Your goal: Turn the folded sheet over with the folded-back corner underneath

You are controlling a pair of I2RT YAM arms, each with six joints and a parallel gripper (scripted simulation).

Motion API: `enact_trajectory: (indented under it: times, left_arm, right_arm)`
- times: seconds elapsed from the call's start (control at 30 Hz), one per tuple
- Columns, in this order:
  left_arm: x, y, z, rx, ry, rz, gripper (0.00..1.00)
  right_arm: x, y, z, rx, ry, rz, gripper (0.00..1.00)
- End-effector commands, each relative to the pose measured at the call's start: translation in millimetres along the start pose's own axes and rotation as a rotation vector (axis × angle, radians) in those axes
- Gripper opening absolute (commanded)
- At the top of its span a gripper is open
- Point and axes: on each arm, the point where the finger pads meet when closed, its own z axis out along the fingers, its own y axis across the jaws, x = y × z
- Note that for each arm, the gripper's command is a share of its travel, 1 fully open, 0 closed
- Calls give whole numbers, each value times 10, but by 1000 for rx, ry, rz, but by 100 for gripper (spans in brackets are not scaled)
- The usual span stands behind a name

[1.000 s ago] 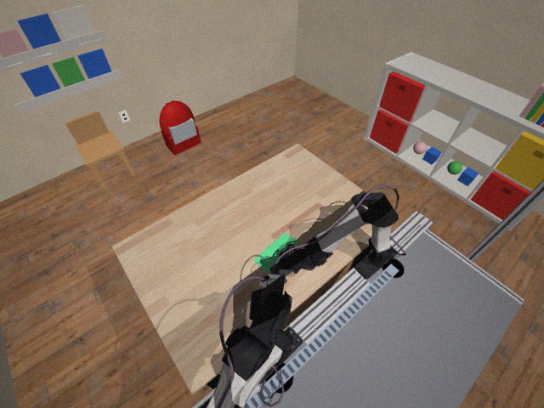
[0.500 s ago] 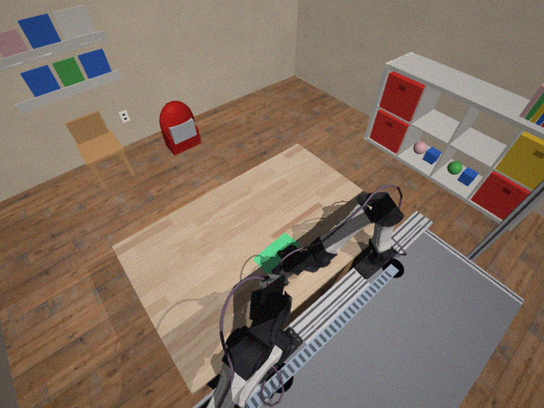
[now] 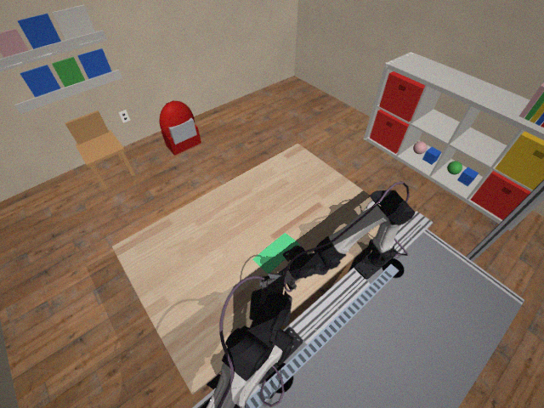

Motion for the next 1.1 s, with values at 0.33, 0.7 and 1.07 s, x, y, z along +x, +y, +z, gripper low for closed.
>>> enact_trajectory:
  times: [0.33, 0.7, 1.07]
  left_arm:
    - [-514, -152, 136, -30, 33, -55, 100]
    - [-920, -53, 526, -131, 135, -123, 100]
    - [-1213, 116, 1428, -109, 393, -113, 100]
  right_arm:
    - [74, 25, 12, -13, 34, 2, 65]
    - [74, 25, 12, -13, 34, 2, 65]
    - [74, 25, 12, -13, 34, 2, 65]
